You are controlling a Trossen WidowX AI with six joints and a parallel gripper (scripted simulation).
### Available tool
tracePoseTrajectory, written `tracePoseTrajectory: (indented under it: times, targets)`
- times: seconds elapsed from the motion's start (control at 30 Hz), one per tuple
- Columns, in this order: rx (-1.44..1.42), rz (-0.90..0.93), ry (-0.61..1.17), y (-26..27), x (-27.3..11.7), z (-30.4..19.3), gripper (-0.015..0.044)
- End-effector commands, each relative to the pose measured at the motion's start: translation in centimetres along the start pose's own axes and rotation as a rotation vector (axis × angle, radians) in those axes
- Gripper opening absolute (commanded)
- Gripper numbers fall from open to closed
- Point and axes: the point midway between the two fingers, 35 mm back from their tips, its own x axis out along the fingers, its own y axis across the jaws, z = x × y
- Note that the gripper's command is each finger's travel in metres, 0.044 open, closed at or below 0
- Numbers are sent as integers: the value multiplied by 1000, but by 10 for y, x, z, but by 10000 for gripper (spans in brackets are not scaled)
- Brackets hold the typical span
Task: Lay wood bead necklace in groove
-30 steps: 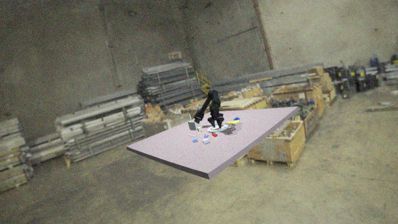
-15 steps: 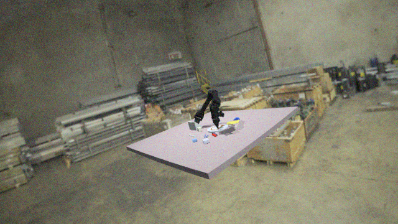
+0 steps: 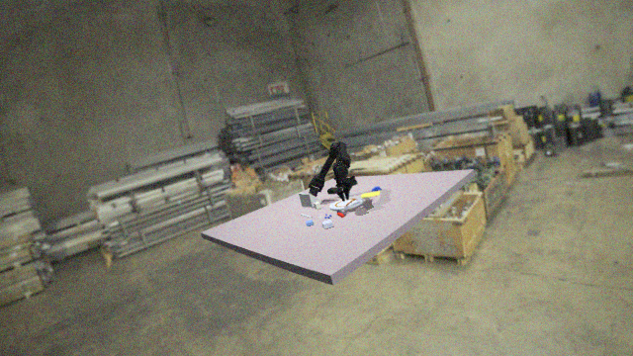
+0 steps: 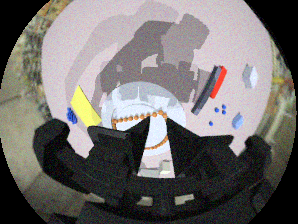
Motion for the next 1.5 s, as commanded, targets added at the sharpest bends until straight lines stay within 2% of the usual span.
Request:
tracePoseTrajectory:
  times: [0.0,0.23,0.73,0.93,1.03,1.47]
  targets:
    - [858,-7,0,4,-11,-2,120]
    - [1212,-7,-1,6,-15,-3,120]
    - [1213,-7,-1,6,-15,-3,120]
    - [1213,-6,-1,6,1,-3,120]
    - [1208,-4,-9,5,-7,-1,120]
    - [1211,-5,-4,5,12,-1,120]
